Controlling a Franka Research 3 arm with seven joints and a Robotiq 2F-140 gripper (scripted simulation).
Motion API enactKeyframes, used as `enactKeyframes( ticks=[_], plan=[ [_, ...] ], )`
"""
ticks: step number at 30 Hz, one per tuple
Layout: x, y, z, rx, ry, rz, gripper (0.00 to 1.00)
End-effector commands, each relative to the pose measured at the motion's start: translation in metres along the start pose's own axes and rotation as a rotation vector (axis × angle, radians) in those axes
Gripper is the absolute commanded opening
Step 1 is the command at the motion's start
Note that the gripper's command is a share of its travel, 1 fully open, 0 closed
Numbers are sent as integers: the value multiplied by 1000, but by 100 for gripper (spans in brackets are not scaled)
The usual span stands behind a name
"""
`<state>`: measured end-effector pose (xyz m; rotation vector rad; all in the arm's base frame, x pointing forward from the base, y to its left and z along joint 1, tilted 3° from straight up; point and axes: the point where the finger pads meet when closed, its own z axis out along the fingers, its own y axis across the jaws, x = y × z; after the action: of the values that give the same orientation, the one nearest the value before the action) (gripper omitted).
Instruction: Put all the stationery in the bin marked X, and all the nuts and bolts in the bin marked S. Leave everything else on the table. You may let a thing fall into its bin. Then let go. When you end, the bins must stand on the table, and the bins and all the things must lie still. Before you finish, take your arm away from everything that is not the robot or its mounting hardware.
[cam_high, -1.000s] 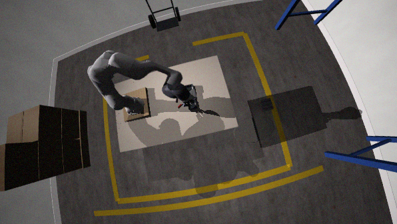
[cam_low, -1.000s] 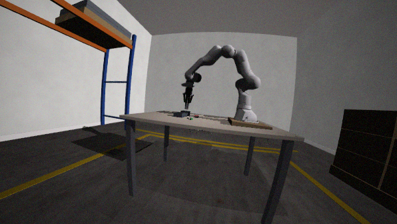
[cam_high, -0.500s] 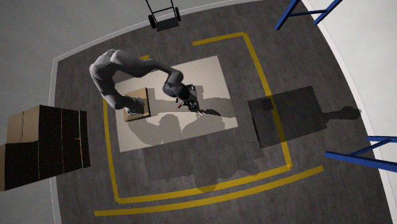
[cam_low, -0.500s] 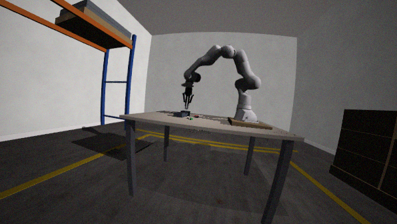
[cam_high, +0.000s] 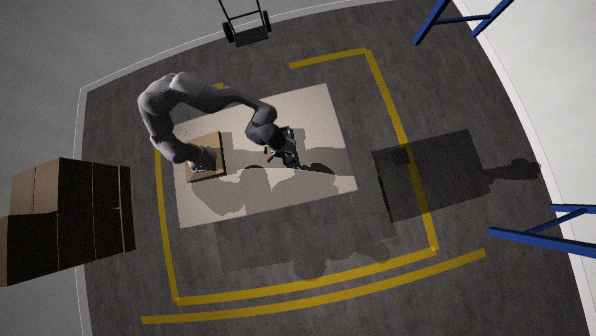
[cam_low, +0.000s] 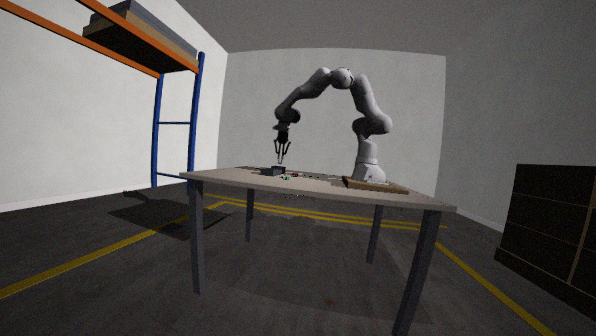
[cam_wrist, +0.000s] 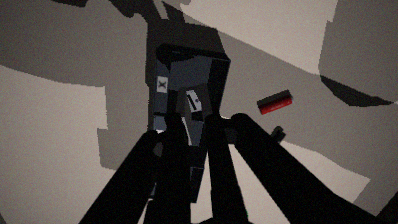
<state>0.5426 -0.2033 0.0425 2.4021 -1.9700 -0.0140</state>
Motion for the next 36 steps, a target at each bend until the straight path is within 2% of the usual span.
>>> enactKeyframes(
  ticks=[1,14,36],
  plan=[
    [-3,0,0,-11,-10,156,6],
    [-4,0,0,-25,-24,361,6],
    [-1,0,0,-25,-24,361,6]
  ],
)
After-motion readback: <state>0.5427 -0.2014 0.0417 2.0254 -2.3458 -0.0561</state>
